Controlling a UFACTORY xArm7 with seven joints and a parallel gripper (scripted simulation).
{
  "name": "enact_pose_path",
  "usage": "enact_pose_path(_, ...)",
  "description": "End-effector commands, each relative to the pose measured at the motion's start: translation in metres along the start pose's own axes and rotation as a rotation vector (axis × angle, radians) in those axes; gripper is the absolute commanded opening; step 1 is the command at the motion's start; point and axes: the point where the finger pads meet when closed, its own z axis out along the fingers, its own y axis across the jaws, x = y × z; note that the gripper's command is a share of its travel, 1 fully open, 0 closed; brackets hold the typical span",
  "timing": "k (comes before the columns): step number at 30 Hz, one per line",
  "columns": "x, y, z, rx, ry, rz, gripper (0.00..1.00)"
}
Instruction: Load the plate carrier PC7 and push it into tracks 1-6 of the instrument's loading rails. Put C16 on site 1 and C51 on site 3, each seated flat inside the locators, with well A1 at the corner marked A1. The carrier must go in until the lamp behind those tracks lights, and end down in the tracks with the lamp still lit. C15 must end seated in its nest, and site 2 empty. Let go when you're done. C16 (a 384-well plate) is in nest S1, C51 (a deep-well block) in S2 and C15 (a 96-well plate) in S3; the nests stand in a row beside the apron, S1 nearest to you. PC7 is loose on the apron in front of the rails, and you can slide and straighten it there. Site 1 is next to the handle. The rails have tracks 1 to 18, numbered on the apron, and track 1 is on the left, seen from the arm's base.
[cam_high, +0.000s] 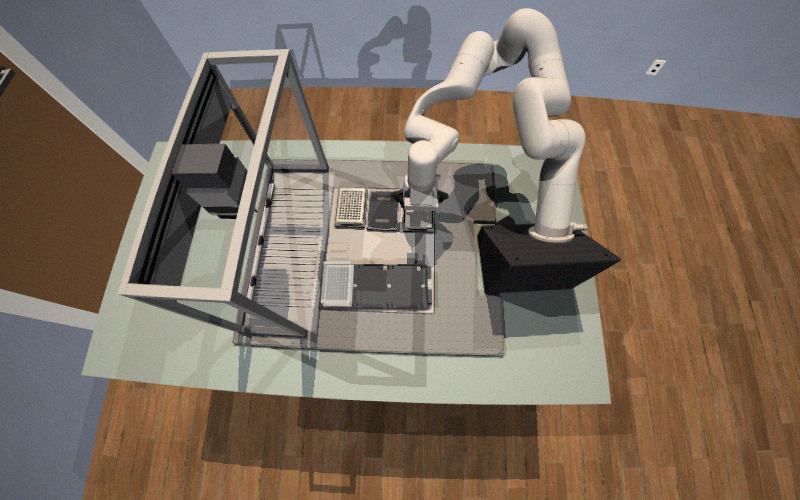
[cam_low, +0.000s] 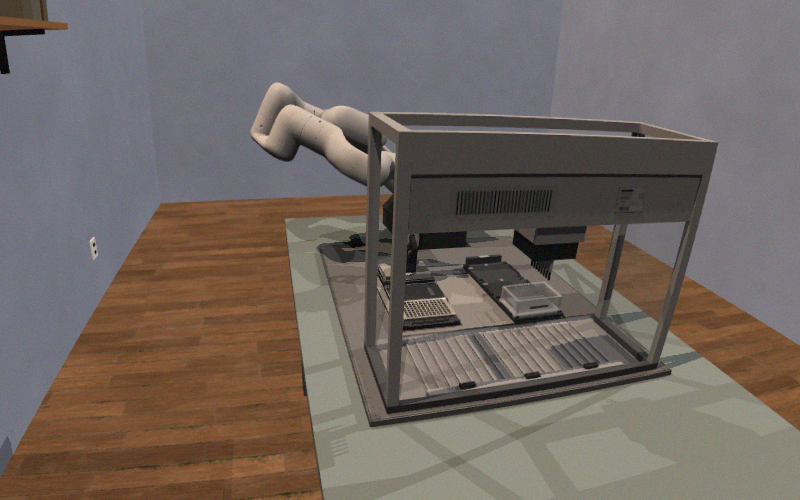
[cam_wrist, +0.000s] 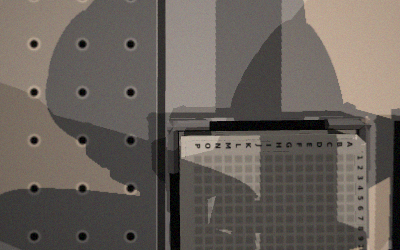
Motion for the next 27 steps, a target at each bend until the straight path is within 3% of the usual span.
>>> enact_pose_path(1, 0.0, 0.001, 0.002, -0.003, 0.0, -0.001, 1.0)
enact_pose_path(27, 0.0, 0.001, 0.015, -0.003, 0.0, -0.001, 1.0)
